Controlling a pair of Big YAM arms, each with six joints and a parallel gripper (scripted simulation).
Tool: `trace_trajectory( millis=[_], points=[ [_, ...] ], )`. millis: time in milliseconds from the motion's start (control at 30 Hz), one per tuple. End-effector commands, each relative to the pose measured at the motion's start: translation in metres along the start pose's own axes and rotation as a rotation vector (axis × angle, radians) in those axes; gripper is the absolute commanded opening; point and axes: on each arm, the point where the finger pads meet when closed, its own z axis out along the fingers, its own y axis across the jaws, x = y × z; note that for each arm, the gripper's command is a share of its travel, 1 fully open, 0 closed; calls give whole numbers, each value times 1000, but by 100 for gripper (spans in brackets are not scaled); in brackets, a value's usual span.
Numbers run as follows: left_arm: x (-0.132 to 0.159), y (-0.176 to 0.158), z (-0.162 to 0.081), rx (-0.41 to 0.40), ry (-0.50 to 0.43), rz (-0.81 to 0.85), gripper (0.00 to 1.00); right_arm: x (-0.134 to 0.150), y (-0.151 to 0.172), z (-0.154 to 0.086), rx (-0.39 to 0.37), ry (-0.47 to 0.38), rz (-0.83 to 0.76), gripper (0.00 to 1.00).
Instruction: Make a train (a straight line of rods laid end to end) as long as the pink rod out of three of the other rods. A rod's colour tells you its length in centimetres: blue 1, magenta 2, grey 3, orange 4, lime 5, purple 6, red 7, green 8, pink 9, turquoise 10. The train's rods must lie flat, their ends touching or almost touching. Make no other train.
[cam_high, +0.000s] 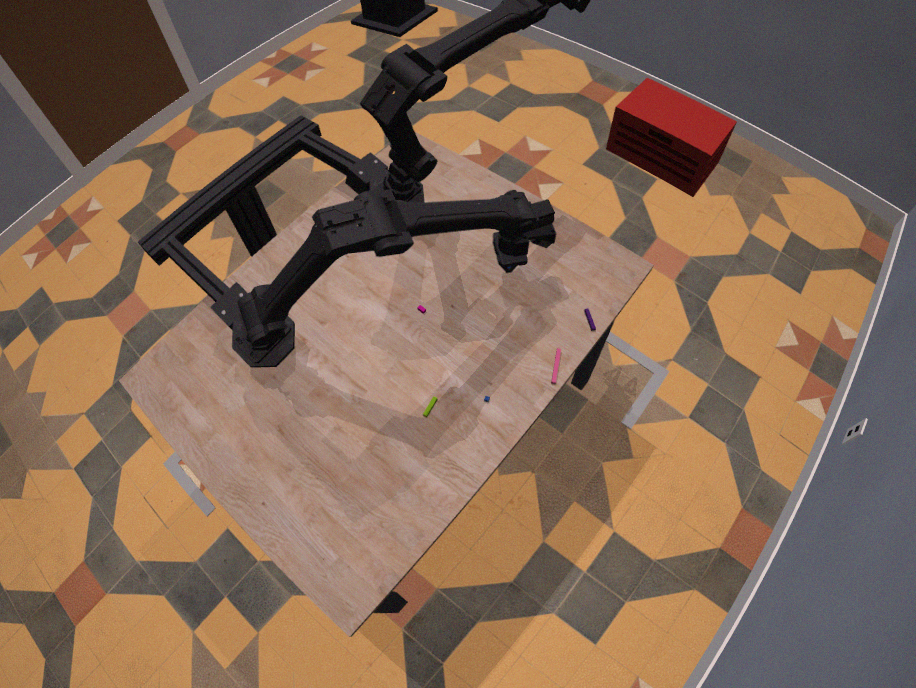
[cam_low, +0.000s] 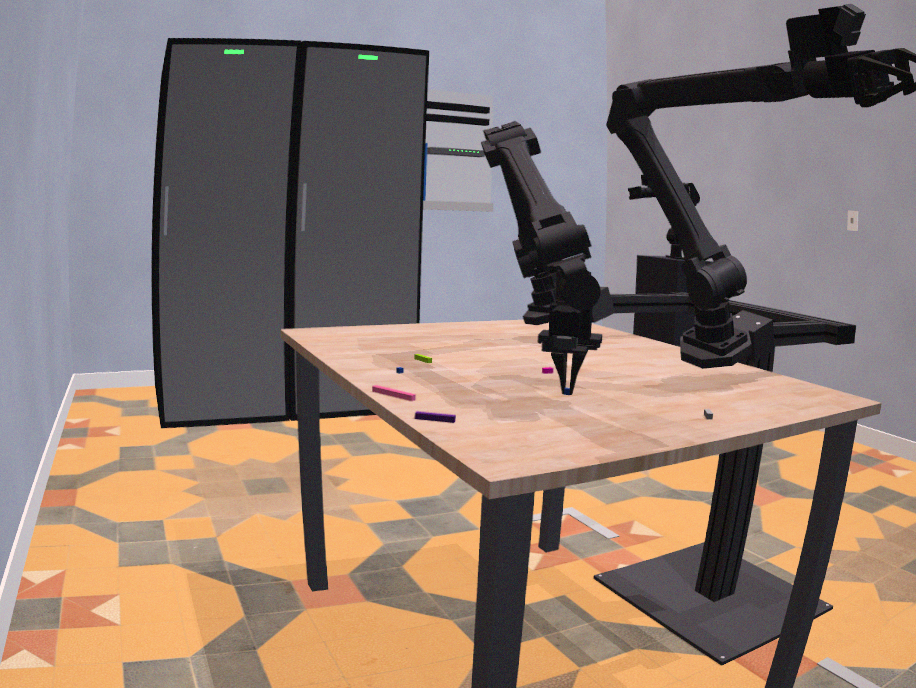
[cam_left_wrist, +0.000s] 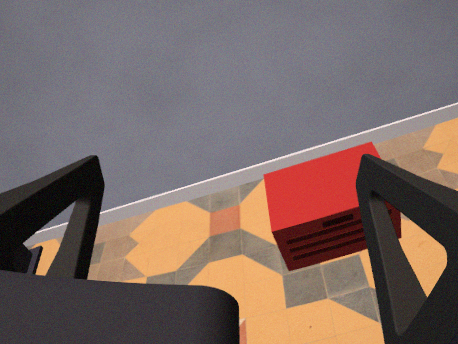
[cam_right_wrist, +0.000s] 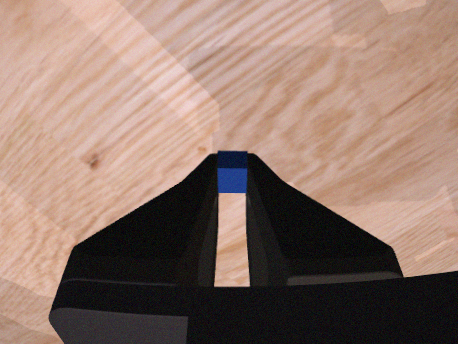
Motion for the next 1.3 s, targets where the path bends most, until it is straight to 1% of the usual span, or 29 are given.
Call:
trace_trajectory(
  millis=[0,1267],
  points=[
    [-11,7,-6,-17,-32,-15,100,-7,6,-2,-9,-21,-15,4],
    [-11,7,-6,-17,-32,-15,100,-10,9,-2,-10,-25,-27,4]
  ],
)
